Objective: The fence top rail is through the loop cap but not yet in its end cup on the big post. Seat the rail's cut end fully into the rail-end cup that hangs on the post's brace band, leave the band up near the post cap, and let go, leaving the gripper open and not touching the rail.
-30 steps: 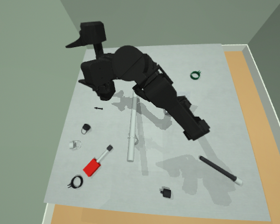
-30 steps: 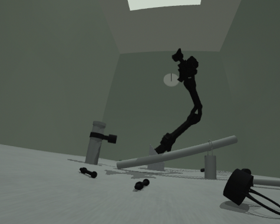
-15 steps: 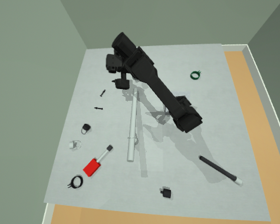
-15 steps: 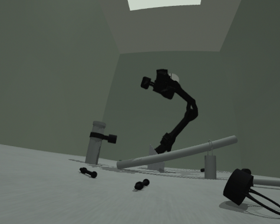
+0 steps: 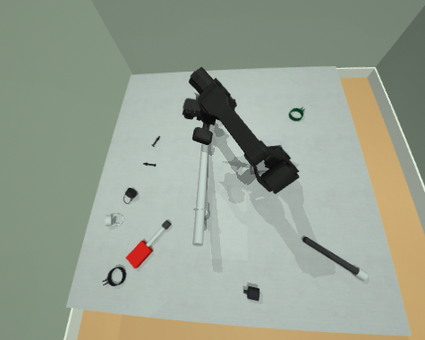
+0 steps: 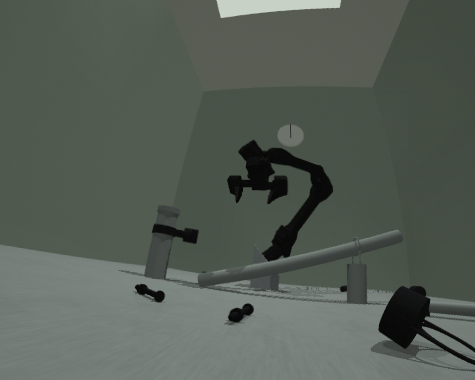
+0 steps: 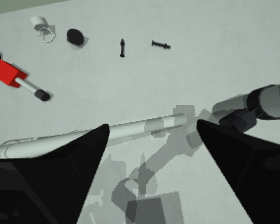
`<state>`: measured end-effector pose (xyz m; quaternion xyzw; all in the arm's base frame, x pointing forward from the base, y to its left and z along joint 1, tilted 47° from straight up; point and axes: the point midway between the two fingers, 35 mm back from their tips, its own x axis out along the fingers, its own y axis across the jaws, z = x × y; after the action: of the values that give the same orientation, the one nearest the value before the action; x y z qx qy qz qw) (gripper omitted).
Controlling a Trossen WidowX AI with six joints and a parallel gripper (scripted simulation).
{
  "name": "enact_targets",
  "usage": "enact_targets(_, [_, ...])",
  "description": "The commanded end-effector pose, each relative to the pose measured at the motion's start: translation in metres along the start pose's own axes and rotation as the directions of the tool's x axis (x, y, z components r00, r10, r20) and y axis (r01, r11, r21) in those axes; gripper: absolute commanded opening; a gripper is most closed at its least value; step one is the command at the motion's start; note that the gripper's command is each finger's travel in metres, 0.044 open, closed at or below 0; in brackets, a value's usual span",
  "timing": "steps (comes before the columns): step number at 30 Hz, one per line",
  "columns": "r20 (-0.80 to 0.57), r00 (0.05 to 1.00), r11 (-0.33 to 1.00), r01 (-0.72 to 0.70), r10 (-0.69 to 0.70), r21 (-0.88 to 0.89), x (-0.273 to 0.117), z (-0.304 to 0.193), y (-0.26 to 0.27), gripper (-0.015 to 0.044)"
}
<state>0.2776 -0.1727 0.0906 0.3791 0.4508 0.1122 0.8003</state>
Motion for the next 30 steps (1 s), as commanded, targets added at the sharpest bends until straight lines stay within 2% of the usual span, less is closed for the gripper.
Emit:
enact_targets(1, [-0.011, 1.000, 0.998, -0.014, 0.014, -0.055, 0.002, -0.003, -0.006, 0.0440])
enact_targets(4, [-0.020, 0.999, 0.973, -0.030, 0.026, -0.227, 0.001, -0.001, -0.022, 0.0440])
enact_targets(8, [-0.031, 0.998, 0.866, -0.059, 0.050, -0.496, 0.002, 0.000, -0.049, 0.0440])
enact_targets(12, [-0.038, 0.996, 0.684, -0.081, 0.077, -0.725, 0.002, -0.002, -0.076, 0.0440])
enact_targets(16, [-0.041, 0.993, 0.444, -0.086, 0.109, -0.892, 0.004, -0.006, -0.104, 0.0440])
enact_targets(23, [-0.037, 0.988, 0.184, -0.065, 0.150, -0.981, 0.007, -0.016, -0.136, 0.0440])
enact_targets(30, [-0.029, 0.982, -0.073, -0.016, 0.185, -0.997, 0.011, -0.026, -0.160, 0.0440])
